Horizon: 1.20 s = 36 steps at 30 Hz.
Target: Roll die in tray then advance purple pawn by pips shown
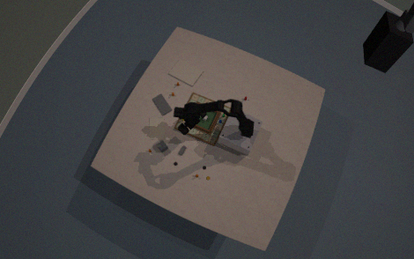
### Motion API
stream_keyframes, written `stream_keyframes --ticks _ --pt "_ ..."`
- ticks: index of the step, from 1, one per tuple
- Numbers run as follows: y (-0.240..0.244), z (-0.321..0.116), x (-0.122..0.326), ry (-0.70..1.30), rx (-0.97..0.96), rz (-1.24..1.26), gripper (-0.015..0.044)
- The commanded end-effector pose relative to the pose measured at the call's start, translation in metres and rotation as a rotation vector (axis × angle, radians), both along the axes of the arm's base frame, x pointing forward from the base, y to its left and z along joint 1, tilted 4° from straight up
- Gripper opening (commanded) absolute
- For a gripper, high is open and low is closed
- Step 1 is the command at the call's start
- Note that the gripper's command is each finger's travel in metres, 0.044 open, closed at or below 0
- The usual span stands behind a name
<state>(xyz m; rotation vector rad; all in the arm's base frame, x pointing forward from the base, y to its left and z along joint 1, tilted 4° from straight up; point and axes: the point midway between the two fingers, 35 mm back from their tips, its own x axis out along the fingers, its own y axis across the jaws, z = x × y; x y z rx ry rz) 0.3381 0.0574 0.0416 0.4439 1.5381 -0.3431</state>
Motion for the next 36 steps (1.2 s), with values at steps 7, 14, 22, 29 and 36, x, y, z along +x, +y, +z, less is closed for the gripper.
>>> stream_keyframes --ticks 7,14,22,29,36 --pt "0.006 -0.023 -0.029 0.008 -0.002 -0.003 0.0000" --pt "0.008 -0.035 -0.045 0.009 -0.002 -0.004 0.0000" --pt "0.010 -0.061 -0.045 0.010 -0.001 -0.004 0.0000" --pt "0.010 -0.070 -0.046 0.010 -0.001 -0.004 0.0000" --pt "0.011 -0.078 -0.046 0.010 -0.001 -0.004 0.0000"
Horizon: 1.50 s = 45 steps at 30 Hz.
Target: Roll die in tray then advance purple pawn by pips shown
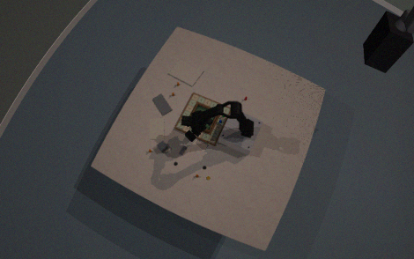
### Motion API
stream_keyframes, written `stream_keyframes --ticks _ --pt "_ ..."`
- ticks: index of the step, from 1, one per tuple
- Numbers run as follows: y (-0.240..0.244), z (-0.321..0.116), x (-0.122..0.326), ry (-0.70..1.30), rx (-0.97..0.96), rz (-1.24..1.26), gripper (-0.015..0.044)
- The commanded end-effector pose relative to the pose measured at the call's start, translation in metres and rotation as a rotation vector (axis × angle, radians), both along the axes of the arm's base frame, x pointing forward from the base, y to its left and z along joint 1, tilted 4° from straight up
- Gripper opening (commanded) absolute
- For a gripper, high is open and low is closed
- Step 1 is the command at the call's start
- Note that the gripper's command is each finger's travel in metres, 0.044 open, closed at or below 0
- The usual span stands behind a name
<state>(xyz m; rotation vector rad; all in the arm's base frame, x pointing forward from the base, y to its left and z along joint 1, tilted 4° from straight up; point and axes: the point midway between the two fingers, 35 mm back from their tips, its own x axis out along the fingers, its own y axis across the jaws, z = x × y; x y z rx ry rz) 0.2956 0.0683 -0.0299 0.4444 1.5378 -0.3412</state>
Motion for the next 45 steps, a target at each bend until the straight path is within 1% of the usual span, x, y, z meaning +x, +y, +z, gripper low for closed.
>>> stream_keyframes --ticks 1,6,7,16,20,23,25,27,33,37,38,45 --pt "0.000 -0.008 -0.003 0.011 -0.003 -0.004 0.0000" --pt "0.000 -0.015 -0.003 0.011 -0.003 -0.004 0.0000" --pt "0.001 -0.009 0.000 0.000 0.000 0.000 0.0026" --pt "0.001 -0.006 0.001 0.001 0.000 0.000 0.0263" --pt "-0.002 0.038 0.001 0.009 -0.003 -0.004 0.0368" --pt "-0.002 0.041 0.000 0.010 -0.003 -0.004 0.0440" --pt "-0.004 0.042 0.000 0.010 -0.003 0.000 0.0440" --pt "-0.020 0.054 -0.008 0.008 -0.005 0.039 0.0440" --pt "-0.084 0.098 -0.062 0.002 -0.013 0.226 0.0440" --pt "-0.106 0.115 -0.099 0.000 -0.015 0.326 0.0440" --pt "-0.092 0.107 -0.067 -0.018 -0.016 0.246 0.0440" --pt "-0.092 0.107 -0.067 -0.018 -0.016 0.246 0.0440"
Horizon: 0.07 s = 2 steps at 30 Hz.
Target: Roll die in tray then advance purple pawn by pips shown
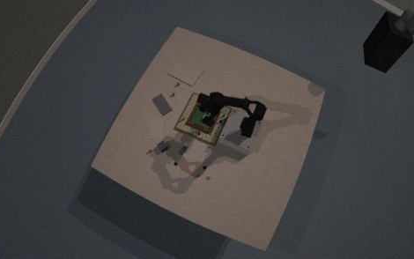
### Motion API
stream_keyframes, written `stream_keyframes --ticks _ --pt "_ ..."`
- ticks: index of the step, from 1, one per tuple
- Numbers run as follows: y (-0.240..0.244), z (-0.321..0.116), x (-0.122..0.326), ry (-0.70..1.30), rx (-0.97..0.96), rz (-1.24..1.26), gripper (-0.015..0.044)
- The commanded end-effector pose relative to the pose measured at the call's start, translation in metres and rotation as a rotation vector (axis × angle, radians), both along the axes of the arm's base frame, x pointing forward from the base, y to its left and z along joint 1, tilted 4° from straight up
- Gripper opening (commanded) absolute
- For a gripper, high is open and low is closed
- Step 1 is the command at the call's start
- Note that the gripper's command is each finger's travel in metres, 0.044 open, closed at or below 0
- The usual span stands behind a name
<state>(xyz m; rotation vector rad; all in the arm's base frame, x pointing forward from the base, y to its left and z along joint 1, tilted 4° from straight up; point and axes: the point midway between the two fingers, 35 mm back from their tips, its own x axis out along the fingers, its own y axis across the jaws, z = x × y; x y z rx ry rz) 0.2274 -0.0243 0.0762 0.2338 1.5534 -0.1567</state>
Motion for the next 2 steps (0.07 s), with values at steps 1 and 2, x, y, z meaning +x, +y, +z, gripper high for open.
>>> stream_keyframes --ticks 1,2 --pt "0.0004 0.0007 0.0010 -0.002 0.004 -0.005 0.0440" --pt "0.0004 0.0007 0.0010 -0.002 0.004 -0.005 0.0440"
